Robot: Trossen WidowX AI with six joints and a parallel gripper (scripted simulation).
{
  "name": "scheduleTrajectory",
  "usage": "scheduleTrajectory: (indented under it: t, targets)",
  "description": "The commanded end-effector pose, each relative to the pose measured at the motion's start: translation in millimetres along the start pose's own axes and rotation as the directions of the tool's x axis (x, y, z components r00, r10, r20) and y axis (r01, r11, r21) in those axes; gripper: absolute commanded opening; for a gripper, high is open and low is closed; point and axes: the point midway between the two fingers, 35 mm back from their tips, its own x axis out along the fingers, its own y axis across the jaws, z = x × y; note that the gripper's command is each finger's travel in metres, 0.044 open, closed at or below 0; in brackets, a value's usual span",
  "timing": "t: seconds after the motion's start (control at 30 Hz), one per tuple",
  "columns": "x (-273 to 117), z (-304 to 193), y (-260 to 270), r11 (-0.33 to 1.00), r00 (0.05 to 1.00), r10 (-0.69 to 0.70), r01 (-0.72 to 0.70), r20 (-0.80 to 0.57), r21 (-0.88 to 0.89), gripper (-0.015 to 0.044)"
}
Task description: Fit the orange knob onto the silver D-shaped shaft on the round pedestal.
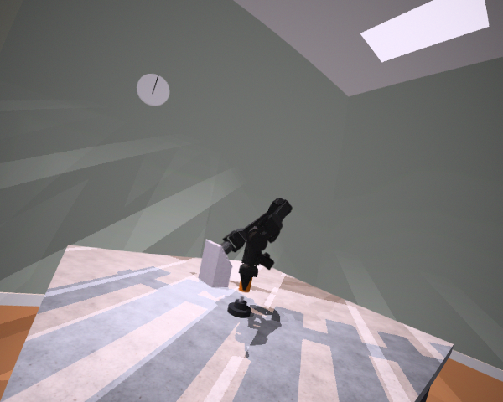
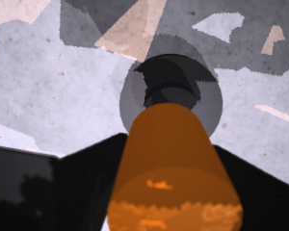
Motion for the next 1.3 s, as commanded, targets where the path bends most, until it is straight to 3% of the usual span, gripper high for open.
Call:
scheduleTrajectory:
  t: [0.0, 0.27, 1.27]
  targets:
    - [0.3, -1.8, -4.3, 1.000, 1.000, -0.012, 0.012, 0.001, -0.010, 0.0000]
    - [24.2, -2.3, -5.0, 1.000, 1.000, -0.011, 0.011, 0.002, -0.002, 0.0000]
    - [23.0, -1.0, -6.5, 1.000, 1.000, -0.011, 0.011, 0.002, -0.013, 0.0000]
